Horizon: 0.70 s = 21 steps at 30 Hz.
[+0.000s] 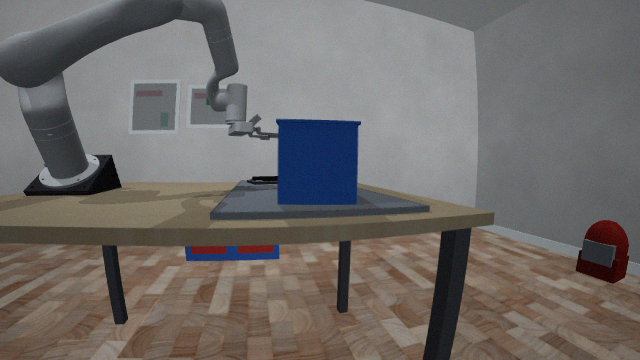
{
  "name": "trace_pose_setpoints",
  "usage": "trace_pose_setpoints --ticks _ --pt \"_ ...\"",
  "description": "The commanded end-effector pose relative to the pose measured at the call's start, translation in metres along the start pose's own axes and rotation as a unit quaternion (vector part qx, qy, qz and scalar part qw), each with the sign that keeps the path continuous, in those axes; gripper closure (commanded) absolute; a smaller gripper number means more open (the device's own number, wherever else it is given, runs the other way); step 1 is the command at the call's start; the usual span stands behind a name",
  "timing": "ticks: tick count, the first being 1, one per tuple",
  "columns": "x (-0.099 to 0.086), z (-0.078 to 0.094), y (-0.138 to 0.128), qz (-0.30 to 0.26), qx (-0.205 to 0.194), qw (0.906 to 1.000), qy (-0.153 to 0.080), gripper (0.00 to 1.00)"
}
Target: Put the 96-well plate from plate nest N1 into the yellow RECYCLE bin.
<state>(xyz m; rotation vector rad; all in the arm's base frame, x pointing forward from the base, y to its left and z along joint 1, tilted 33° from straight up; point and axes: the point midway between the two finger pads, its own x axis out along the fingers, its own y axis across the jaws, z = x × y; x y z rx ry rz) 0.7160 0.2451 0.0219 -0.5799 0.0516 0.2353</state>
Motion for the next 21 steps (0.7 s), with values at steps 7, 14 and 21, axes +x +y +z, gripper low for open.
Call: trace_pose_setpoints --ticks 7,14,21 --pt "0.001 -0.014 0.000 0.000 0.000 1.0000 -0.001 0.63" --pt "0.001 -0.026 0.000 0.000 0.000 1.0000 -0.001 0.63" --pt "0.001 -0.034 0.000 0.000 0.000 1.0000 -0.001 0.63"
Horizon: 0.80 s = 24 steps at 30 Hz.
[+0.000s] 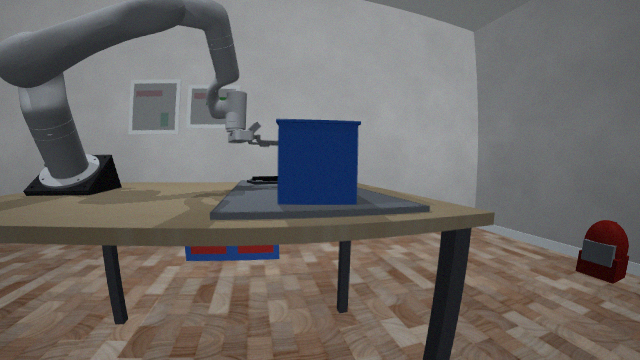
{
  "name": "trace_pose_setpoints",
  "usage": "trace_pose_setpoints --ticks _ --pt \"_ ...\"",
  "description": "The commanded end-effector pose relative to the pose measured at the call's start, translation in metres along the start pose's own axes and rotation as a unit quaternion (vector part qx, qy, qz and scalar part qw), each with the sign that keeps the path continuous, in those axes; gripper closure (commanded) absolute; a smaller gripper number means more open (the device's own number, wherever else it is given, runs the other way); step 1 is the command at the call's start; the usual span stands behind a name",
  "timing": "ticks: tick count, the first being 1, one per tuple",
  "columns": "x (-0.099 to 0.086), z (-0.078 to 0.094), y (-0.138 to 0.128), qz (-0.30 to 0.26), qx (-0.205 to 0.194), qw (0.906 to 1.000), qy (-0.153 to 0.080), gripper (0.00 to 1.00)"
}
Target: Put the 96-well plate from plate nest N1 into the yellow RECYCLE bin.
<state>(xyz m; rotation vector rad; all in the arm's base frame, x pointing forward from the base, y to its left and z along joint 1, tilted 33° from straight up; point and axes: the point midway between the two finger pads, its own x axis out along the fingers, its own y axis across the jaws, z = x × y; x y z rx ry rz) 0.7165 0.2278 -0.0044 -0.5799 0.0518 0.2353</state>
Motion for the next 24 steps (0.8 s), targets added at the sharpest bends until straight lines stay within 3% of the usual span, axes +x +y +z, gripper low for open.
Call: trace_pose_setpoints --ticks 1,24 --pt "0.001 -0.004 0.000 0.000 0.000 1.0000 -0.001 0.63" --pt "0.001 -0.039 0.000 0.000 0.000 1.0000 -0.001 0.63"
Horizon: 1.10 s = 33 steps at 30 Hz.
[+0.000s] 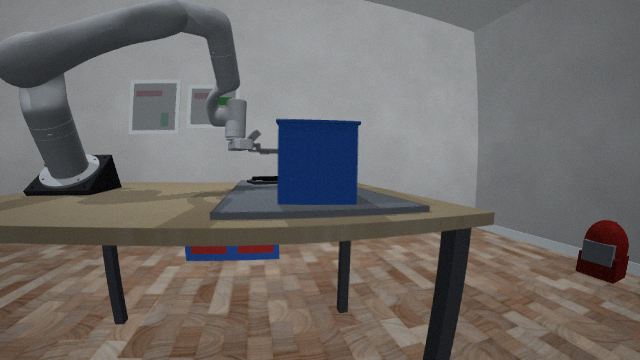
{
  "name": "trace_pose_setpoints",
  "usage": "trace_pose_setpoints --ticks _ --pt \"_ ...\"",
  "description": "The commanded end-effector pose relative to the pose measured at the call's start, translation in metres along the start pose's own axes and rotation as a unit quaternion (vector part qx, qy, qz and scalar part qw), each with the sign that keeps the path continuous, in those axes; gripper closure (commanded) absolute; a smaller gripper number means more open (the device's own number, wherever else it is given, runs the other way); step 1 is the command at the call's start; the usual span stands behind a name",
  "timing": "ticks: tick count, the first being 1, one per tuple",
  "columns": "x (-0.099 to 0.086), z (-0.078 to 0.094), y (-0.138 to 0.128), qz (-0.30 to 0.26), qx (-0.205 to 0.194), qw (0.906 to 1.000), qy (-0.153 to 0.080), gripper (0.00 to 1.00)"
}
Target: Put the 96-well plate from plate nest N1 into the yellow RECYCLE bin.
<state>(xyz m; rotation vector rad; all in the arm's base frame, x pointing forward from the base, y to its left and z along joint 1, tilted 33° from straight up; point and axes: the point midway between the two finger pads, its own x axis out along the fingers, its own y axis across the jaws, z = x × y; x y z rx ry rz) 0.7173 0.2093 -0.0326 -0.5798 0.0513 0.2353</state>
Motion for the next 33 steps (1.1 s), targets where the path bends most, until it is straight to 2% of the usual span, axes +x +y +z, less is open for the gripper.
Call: trace_pose_setpoints --ticks 1,33 --pt "0.001 -0.007 0.000 0.000 0.000 1.0000 -0.001 0.63" --pt "0.001 -0.054 0.000 0.000 0.000 1.0000 -0.001 0.63"
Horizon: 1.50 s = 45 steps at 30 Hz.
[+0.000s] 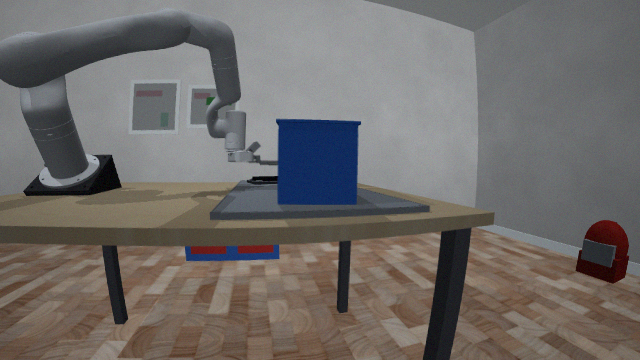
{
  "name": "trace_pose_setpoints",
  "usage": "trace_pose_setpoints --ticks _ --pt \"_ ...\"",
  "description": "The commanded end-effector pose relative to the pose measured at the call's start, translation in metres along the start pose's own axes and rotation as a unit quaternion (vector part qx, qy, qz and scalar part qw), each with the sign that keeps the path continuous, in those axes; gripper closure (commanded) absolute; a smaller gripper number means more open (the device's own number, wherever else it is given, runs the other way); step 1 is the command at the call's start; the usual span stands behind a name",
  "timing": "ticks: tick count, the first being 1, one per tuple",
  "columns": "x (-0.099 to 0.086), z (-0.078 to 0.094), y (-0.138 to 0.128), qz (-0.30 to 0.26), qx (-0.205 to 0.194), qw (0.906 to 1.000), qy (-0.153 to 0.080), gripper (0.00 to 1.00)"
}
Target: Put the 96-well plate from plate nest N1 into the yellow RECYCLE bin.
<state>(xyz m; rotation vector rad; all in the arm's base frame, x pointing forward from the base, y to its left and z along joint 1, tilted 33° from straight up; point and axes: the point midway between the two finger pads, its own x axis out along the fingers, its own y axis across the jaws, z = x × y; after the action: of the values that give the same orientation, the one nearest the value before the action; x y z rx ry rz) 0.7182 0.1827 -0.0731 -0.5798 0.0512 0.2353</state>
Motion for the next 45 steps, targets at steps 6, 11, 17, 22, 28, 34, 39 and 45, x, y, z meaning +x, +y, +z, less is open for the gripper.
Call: trace_pose_setpoints --ticks 6,11,17,22,28,34,39,45 --pt "0.001 -0.016 0.000 0.000 0.000 1.0000 -0.001 0.63" --pt "0.001 -0.021 0.000 0.000 0.000 1.0000 -0.001 0.63" --pt "0.001 -0.031 0.000 0.000 0.000 1.0000 -0.001 0.63" --pt "0.001 -0.036 0.000 0.000 0.000 1.0000 -0.001 0.63" --pt "0.001 -0.036 0.000 0.000 0.000 1.0000 -0.001 0.63" --pt "0.001 -0.036 0.000 0.000 0.000 1.0000 -0.001 0.63" --pt "0.001 -0.038 0.000 0.000 0.000 1.0000 -0.001 0.63" --pt "0.001 -0.040 0.000 0.000 0.000 1.0000 -0.001 0.63"
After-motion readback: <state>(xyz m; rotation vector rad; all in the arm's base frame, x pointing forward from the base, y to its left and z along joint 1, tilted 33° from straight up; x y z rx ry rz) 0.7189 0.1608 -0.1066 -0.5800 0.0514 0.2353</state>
